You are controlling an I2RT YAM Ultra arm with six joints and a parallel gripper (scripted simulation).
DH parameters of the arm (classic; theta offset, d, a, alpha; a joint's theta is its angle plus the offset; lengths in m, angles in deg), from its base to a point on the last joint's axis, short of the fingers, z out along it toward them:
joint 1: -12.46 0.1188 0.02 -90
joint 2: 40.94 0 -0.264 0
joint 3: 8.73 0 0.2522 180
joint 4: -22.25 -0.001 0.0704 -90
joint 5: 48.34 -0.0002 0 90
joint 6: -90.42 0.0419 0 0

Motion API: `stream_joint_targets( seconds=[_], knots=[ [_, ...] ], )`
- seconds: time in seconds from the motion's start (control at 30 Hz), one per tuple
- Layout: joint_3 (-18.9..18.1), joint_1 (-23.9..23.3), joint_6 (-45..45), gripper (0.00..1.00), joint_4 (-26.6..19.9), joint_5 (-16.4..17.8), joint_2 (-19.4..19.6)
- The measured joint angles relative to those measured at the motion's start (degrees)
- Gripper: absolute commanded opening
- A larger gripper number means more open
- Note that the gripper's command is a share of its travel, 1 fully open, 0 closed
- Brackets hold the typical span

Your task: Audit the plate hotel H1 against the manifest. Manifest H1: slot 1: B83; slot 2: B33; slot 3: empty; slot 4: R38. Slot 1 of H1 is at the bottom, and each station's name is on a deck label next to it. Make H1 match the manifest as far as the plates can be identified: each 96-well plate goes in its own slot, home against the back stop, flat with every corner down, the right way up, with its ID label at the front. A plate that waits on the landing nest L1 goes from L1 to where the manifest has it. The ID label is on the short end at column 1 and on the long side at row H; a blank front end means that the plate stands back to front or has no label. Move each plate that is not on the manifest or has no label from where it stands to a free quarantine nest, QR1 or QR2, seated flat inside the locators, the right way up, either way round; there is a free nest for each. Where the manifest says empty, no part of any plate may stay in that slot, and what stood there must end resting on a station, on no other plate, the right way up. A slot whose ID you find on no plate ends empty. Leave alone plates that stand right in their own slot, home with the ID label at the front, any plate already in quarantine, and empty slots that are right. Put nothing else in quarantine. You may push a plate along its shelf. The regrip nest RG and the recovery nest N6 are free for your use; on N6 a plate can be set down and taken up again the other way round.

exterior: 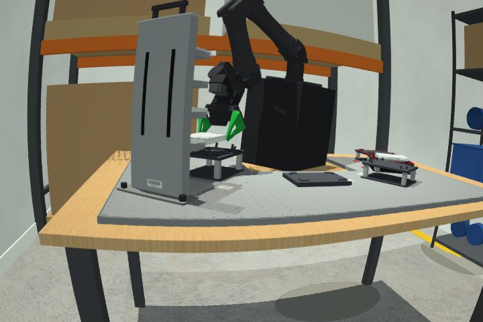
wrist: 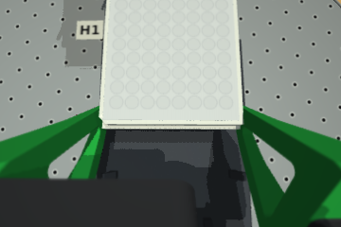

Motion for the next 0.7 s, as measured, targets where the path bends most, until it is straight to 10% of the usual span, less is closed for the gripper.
stream_joint_targets(
  seconds=[0.7],
  knots=[
    [3.17, -2.62, -2.27, 0.86, 4.44, 1.75, 1.88]
  ],
)
